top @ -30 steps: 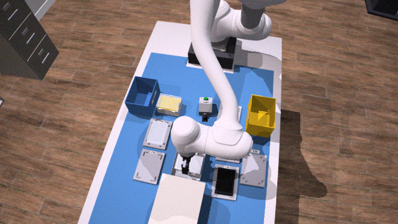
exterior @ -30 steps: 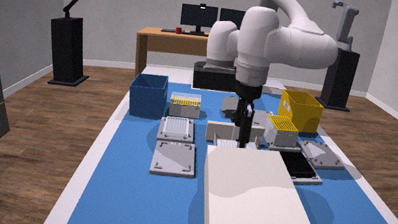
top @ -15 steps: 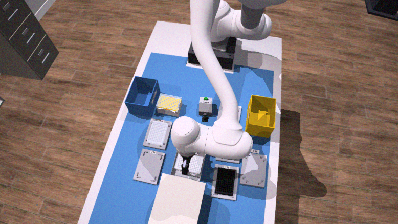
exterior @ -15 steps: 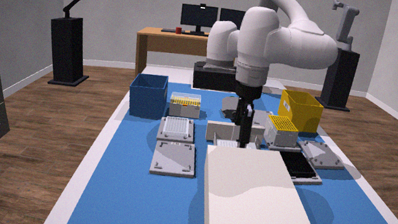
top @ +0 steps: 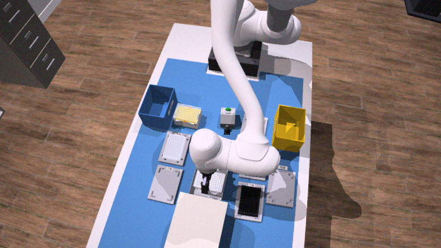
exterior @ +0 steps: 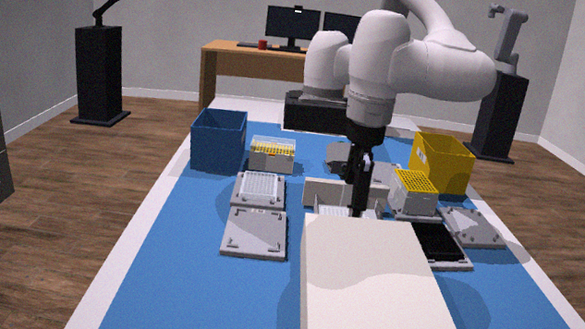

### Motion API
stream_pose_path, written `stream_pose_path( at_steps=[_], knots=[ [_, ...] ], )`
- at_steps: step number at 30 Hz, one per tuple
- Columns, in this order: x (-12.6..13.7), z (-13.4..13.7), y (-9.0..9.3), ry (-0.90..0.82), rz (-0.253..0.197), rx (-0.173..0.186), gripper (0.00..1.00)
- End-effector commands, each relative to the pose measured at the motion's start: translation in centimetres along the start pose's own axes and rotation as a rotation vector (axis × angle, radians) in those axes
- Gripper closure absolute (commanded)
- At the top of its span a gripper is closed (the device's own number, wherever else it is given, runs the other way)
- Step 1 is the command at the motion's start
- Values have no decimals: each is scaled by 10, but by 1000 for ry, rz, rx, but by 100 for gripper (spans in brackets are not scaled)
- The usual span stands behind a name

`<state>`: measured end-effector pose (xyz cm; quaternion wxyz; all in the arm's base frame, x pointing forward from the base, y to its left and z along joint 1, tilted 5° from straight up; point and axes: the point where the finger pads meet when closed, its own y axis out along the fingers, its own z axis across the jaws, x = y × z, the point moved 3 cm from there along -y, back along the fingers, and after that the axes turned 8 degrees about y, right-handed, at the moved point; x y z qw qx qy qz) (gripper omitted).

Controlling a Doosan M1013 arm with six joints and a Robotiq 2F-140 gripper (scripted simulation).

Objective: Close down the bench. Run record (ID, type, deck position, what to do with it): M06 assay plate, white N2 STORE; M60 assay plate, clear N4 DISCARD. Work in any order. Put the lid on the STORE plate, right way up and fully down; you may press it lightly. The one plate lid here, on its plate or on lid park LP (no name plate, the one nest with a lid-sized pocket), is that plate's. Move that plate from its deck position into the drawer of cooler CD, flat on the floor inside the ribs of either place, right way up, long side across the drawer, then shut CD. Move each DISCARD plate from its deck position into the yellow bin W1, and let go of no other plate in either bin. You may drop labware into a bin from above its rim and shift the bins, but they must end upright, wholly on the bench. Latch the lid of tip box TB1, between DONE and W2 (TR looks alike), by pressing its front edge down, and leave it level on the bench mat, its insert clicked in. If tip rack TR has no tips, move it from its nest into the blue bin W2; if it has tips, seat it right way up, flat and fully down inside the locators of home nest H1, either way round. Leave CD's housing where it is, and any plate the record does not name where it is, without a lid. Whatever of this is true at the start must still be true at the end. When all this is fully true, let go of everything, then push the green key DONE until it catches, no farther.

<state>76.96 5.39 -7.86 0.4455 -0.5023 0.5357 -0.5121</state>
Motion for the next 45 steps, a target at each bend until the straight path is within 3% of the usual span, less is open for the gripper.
stream_pose_path(
  at_steps=[1,35,45],
  knots=[
    [0,0,0,0,0,0,34],
    [0,0,0,0,0,0,34],
    [0,0,-14,0,0,0,34]
  ],
)
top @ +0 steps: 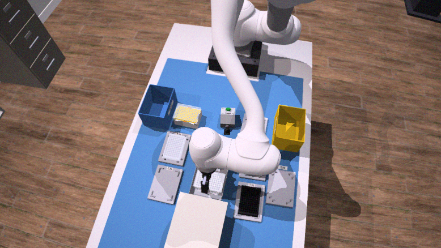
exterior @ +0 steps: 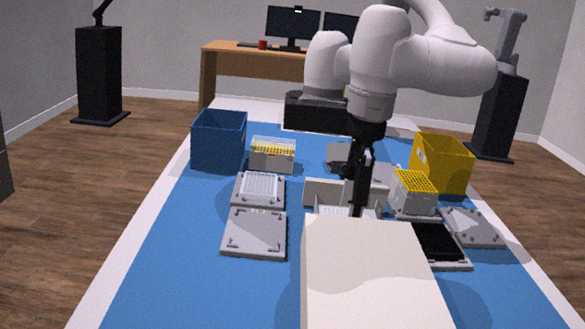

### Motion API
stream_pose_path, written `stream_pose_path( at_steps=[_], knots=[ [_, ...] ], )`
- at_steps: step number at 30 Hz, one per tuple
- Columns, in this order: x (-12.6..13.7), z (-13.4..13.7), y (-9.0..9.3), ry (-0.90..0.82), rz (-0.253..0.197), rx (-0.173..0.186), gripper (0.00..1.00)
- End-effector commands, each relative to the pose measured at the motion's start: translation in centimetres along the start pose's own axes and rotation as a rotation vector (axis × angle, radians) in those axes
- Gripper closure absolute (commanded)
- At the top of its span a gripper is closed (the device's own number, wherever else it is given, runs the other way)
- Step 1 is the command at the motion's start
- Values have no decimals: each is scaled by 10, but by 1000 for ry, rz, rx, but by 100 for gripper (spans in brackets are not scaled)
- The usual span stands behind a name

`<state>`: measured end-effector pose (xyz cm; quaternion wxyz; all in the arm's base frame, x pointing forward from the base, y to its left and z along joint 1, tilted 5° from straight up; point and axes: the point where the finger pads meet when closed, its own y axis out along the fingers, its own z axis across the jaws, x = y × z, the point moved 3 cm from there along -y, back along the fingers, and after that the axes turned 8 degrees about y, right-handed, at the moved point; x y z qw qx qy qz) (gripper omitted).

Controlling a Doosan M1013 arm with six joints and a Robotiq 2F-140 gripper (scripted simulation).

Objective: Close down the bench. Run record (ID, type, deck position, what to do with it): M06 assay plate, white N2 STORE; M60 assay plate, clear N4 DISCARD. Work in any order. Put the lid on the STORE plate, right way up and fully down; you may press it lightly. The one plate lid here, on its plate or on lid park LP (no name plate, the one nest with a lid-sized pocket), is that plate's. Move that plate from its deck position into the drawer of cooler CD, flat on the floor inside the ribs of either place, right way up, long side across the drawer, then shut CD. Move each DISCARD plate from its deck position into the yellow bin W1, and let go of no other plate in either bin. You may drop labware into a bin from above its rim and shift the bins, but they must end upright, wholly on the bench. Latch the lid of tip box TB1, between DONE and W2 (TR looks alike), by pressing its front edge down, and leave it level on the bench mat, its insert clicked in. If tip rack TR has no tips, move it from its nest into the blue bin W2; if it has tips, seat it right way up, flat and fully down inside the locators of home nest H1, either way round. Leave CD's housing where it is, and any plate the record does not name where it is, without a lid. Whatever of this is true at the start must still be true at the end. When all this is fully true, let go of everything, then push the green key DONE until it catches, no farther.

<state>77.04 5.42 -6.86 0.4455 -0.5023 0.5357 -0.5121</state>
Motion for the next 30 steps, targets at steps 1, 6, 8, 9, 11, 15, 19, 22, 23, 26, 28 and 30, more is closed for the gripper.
stream_pose_path(
  at_steps=[1,6,8,9,11,15,19,22,23,26,28,30],
  knots=[
    [0,0,-5,0,0,0,34],
    [0,0,-9,0,0,0,34],
    [0,0,-11,0,0,0,34],
    [0,0,-13,0,0,0,34],
    [0,0,-15,0,0,0,34],
    [0,0,-21,0,0,0,34],
    [0,0,-26,0,0,0,34],
    [0,0,-29,0,0,0,34],
    [0,0,-29,0,0,0,34],
    [0,0,-33,0,0,0,34],
    [0,0,-35,0,0,0,34],
    [0,0,-38,0,0,0,34]
  ],
)
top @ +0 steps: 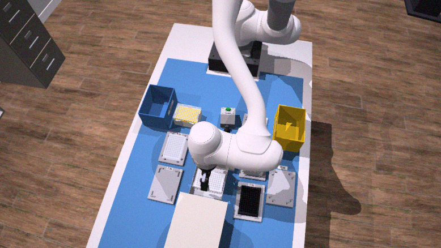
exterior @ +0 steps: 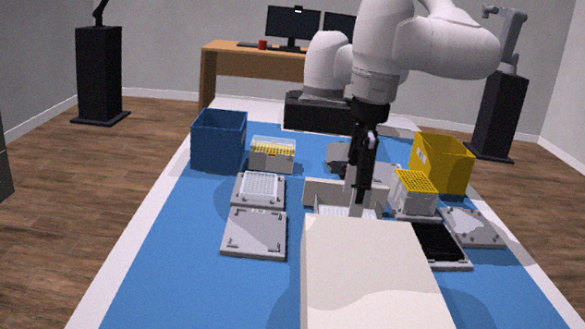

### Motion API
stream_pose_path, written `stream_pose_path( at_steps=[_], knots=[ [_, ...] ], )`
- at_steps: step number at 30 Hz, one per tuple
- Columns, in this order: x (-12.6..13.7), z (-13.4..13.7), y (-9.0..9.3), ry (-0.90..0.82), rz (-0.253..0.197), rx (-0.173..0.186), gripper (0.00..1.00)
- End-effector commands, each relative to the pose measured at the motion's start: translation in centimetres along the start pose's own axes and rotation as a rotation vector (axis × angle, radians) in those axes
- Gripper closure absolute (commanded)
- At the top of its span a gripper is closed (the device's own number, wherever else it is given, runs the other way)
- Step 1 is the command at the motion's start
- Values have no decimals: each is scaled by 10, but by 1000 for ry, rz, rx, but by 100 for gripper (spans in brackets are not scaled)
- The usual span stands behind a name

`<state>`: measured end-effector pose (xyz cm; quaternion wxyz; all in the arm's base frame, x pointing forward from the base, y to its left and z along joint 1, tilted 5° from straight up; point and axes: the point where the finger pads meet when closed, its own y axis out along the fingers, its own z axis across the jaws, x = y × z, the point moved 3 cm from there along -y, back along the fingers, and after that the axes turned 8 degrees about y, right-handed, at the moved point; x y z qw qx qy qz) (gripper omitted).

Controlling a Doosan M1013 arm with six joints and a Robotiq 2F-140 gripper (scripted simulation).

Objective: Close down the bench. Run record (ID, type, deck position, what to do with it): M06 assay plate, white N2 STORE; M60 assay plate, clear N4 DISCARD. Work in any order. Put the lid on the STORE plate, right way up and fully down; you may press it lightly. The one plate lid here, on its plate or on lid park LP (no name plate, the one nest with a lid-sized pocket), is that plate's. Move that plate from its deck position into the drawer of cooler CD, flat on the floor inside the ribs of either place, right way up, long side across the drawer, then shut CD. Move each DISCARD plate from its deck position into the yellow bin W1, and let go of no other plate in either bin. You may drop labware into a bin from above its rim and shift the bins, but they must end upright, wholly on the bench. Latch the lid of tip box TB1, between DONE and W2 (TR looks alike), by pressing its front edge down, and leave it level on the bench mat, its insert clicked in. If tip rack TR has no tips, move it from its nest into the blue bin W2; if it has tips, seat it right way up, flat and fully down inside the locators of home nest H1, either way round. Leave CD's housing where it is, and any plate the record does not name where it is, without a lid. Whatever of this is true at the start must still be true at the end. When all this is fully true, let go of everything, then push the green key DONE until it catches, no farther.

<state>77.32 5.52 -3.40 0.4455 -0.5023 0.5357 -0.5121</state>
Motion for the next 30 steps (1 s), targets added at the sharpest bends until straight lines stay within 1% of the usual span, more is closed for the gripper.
stream_pose_path(
  at_steps=[1,30],
  knots=[
    [0,0,-5,0,0,0,34],
    [0,0,-38,0,0,0,34]
  ],
)
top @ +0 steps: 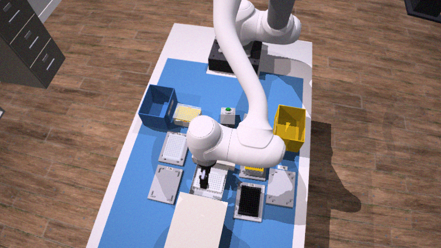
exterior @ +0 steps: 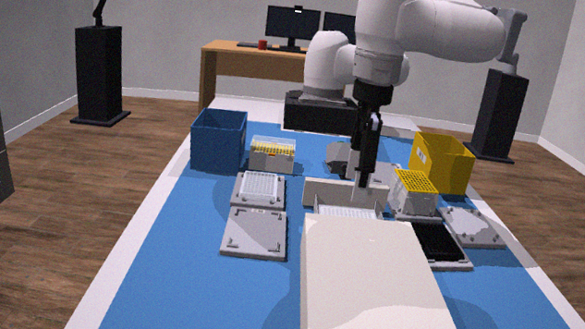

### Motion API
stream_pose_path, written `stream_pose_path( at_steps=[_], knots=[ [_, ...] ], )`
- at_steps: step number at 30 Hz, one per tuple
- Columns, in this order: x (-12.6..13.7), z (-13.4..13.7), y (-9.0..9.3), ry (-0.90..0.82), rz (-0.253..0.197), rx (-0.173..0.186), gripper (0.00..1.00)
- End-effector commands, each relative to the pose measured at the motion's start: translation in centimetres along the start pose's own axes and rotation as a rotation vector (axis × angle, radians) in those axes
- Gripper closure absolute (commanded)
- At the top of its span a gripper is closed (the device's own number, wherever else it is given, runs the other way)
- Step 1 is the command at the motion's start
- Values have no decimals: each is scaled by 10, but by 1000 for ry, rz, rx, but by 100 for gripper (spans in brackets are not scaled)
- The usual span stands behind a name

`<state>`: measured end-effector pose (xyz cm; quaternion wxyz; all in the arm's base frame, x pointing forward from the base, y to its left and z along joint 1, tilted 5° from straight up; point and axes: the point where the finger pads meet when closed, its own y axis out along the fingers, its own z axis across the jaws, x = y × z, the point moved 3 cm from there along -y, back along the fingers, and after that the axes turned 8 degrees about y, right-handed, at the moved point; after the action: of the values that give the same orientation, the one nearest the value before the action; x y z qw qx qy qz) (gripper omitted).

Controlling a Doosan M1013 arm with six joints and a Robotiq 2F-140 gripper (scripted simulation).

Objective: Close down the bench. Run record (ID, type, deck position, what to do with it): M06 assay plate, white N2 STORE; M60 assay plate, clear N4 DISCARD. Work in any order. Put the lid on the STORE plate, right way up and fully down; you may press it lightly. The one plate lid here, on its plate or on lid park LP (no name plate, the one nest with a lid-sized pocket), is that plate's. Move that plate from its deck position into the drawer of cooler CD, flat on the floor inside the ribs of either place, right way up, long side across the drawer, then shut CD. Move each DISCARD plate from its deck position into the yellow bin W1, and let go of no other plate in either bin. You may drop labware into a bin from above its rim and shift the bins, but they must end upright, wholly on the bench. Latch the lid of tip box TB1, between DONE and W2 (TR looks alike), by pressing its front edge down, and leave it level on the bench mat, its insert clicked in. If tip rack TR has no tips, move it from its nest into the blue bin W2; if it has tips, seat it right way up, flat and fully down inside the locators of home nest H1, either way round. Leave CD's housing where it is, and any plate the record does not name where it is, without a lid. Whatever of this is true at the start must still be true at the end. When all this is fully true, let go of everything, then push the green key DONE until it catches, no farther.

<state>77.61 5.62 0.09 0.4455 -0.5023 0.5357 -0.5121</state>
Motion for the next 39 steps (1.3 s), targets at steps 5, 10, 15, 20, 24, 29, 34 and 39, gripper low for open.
stream_pose_path(
  at_steps=[5,10,15,20,24,29,34,39],
  knots=[
    [0,0,-10,0,0,0,34],
    [0,0,-16,0,0,0,34],
    [0,0,-20,0,0,0,34],
    [0,0,-27,0,0,0,34],
    [0,0,-32,0,0,0,34],
    [0,0,-39,0,0,0,34],
    [0,0,-43,0,0,0,34],
    [0,0,-46,0,0,0,34]
  ],
)
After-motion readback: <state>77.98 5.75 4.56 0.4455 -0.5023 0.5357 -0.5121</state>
